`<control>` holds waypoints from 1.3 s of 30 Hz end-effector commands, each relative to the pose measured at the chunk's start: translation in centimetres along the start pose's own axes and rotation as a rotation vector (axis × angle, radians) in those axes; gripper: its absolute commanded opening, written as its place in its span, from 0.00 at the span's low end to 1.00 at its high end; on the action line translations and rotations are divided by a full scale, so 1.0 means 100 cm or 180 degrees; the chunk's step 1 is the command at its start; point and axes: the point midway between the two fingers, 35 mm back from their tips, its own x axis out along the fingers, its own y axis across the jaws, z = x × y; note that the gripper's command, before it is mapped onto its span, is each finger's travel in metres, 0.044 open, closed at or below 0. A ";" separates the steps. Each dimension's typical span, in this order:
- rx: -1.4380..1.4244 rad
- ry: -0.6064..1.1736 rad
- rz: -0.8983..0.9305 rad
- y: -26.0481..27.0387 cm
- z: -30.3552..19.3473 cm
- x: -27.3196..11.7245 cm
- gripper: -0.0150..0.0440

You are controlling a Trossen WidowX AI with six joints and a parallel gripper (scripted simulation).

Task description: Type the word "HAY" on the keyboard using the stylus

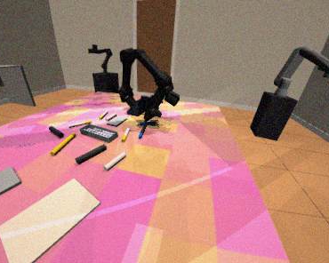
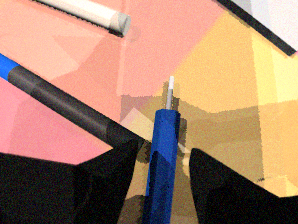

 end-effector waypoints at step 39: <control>-0.0039 -0.0033 -0.0008 -0.002 -0.008 0.018 0.51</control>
